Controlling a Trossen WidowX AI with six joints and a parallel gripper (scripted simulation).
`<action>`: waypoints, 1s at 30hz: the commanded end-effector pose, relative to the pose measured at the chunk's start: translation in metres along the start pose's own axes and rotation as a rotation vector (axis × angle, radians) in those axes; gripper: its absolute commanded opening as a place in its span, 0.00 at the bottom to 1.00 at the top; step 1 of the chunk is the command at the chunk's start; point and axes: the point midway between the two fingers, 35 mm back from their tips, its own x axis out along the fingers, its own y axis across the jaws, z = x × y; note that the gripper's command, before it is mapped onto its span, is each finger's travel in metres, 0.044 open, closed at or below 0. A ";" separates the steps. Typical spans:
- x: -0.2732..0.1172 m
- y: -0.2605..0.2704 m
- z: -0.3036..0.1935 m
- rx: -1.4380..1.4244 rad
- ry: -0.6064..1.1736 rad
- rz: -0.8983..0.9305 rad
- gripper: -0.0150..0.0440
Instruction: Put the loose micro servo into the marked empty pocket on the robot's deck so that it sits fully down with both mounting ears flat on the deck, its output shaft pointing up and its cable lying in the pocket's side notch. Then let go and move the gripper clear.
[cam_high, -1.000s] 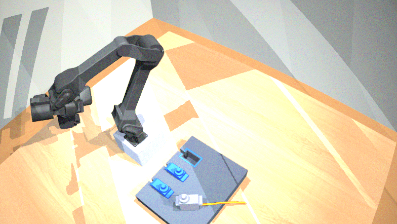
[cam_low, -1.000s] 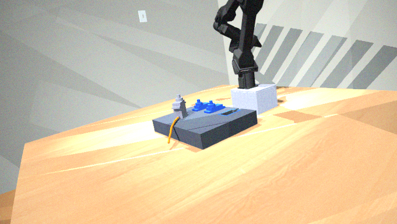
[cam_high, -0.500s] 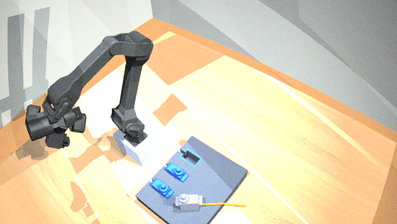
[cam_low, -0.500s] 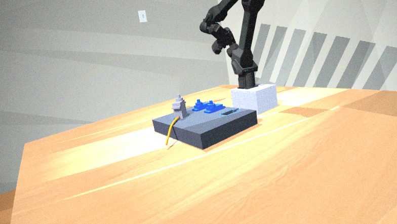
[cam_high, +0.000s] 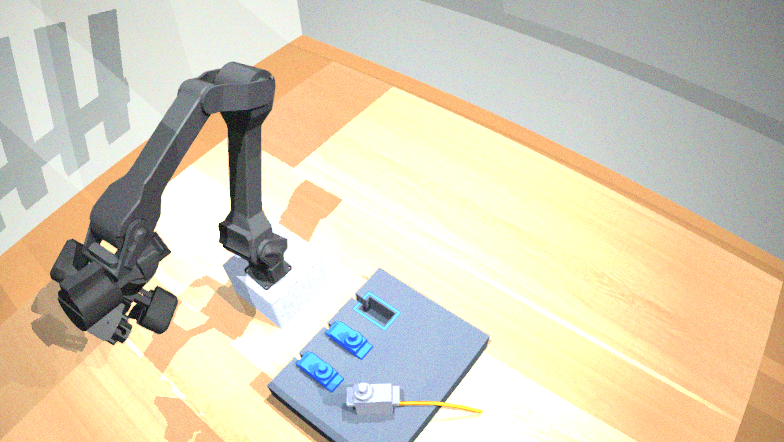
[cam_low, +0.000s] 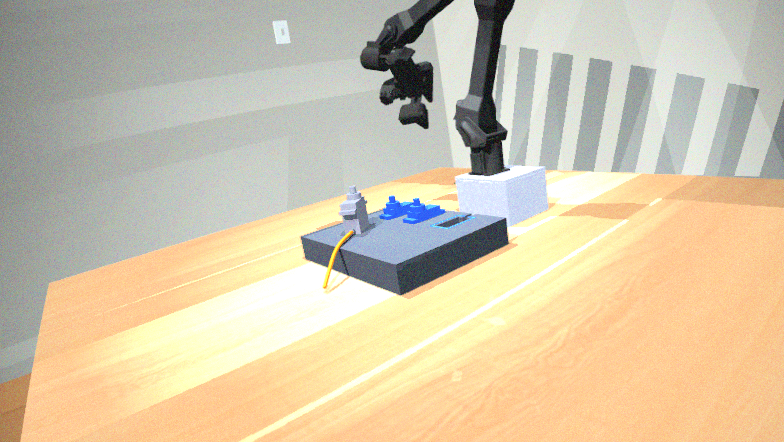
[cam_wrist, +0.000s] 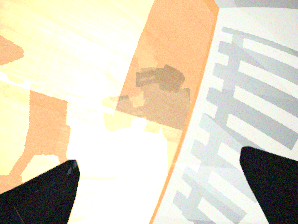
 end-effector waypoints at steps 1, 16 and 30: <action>-0.011 0.019 0.023 0.102 -0.061 0.057 1.00; -0.073 0.109 0.086 0.457 -0.186 0.335 1.00; -0.142 0.208 0.094 0.796 -0.051 0.610 1.00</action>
